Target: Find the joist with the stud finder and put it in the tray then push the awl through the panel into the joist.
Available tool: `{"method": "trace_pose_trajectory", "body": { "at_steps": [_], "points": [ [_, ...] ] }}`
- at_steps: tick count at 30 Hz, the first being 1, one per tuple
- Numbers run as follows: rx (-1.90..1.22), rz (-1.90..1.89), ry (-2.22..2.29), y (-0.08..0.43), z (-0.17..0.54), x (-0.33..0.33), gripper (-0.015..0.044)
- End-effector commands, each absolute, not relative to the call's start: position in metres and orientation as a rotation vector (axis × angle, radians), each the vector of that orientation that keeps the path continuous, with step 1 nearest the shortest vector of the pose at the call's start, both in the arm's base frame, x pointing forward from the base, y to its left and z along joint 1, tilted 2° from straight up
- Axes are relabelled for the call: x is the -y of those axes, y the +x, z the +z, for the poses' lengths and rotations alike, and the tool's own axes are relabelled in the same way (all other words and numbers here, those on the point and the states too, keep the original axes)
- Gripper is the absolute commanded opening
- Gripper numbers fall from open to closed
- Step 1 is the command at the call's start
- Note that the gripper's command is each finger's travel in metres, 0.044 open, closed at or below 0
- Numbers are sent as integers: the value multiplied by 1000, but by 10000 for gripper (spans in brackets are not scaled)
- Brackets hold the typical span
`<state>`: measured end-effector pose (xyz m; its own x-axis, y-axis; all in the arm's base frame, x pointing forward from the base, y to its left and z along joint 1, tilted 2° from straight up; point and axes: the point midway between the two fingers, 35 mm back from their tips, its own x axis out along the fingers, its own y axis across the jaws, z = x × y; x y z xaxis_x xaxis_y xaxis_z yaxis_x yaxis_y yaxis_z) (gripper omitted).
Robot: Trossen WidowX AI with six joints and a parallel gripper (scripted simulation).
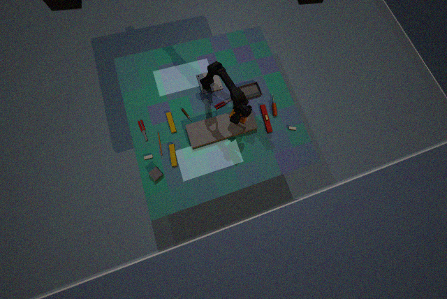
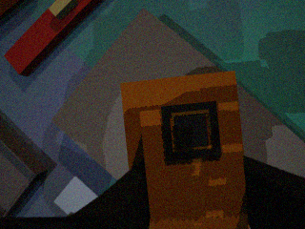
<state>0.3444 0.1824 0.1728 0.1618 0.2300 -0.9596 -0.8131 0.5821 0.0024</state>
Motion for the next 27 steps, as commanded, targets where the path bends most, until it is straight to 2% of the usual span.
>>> {"method": "trace_pose_trajectory", "body": {
  "at_steps": [1, 27],
  "points": [
    [-1150, 878, -644, 326, 177, -208, 0],
    [-1018, 1259, -909, 191, 168, -317, 0]
  ]
}}
